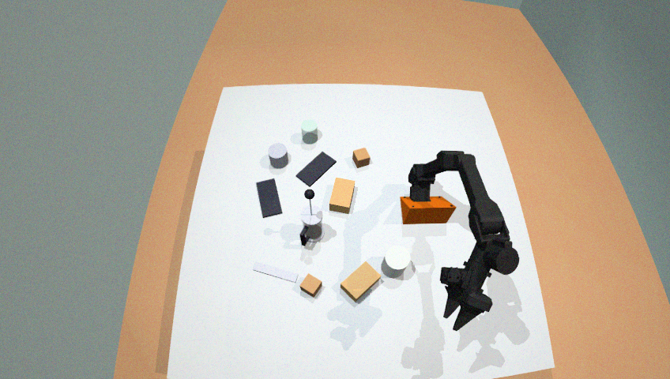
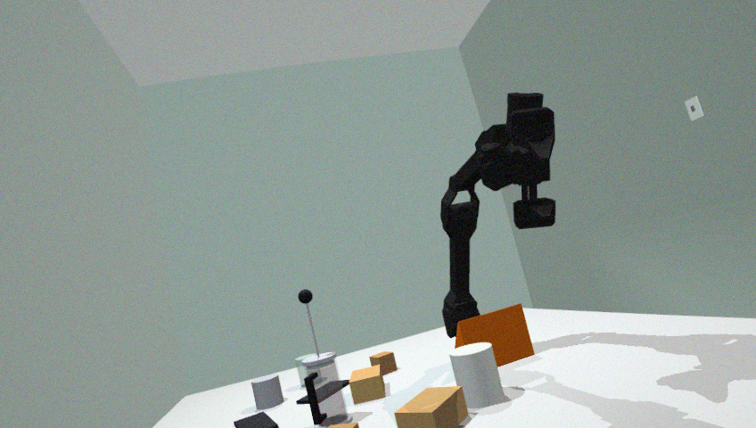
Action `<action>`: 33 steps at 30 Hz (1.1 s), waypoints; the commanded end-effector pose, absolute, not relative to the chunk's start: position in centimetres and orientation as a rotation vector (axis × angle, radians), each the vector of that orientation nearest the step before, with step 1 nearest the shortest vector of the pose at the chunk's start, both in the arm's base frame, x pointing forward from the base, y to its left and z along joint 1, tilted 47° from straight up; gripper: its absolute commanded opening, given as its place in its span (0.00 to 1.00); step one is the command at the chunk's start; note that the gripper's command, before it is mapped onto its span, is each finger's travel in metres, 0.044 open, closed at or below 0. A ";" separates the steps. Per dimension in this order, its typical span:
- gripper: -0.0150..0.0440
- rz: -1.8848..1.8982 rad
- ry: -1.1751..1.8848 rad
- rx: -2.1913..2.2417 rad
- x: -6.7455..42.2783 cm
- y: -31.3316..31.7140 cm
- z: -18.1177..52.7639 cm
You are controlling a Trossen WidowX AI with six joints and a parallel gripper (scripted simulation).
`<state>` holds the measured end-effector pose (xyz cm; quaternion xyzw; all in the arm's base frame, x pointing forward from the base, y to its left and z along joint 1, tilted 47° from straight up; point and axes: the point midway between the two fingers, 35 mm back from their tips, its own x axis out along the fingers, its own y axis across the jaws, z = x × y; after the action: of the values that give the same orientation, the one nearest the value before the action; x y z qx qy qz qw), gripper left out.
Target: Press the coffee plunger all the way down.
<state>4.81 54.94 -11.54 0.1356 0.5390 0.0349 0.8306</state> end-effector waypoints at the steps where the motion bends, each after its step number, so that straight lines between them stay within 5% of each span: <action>1: 0.98 0.077 1.139 0.282 5.1 54.9 -11.3; 11: 1.00 0.172 0.928 0.016 15.9 51.6 -2.3; 21: 1.00 0.148 0.701 -0.399 27.2 41.8 8.1; 33: 1.00 0.009 0.597 -0.844 33.1 28.4 15.9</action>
<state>33.06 29.91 15.47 -0.3681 0.2901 0.0075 0.8833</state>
